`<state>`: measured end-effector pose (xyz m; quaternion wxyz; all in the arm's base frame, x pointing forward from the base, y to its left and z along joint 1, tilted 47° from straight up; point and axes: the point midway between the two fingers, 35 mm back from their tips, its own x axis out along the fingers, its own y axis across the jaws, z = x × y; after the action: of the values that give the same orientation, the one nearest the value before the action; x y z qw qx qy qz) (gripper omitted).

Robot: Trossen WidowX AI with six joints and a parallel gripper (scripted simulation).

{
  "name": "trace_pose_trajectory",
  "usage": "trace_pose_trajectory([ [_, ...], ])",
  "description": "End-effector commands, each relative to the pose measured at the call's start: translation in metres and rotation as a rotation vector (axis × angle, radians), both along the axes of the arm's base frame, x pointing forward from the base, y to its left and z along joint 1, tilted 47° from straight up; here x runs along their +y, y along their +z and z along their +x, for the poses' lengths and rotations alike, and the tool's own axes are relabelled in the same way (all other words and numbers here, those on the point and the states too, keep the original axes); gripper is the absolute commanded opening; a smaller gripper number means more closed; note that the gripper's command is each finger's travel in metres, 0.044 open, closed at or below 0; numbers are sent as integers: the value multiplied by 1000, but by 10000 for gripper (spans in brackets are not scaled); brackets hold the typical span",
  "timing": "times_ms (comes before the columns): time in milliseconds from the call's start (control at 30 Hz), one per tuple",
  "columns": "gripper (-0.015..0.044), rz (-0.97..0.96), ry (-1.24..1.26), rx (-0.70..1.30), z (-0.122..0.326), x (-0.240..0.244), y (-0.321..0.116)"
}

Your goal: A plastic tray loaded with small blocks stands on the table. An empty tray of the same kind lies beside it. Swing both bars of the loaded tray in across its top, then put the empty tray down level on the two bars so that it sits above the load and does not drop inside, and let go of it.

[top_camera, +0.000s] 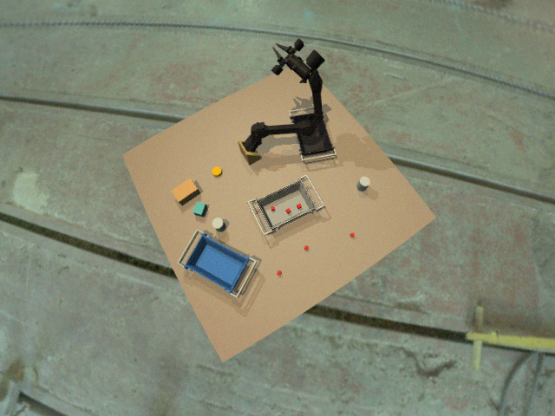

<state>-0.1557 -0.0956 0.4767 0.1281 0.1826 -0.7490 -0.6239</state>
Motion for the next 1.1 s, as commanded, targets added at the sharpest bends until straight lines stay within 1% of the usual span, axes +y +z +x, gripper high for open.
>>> trace_pose_trajectory([
  [0,85,189,232,4,10,-56,-15],
  [133,85,382,493,39,37,-110,-35],
  [267,85,542,753,103,78,-154,-56],
  [400,85,667,1005,187,127,-186,-74],
  [533,85,776,1258,292,184,-205,-94],
  [867,85,977,1706,516,294,-201,-138],
  [1067,85,1061,2093,726,378,-167,-169],
])
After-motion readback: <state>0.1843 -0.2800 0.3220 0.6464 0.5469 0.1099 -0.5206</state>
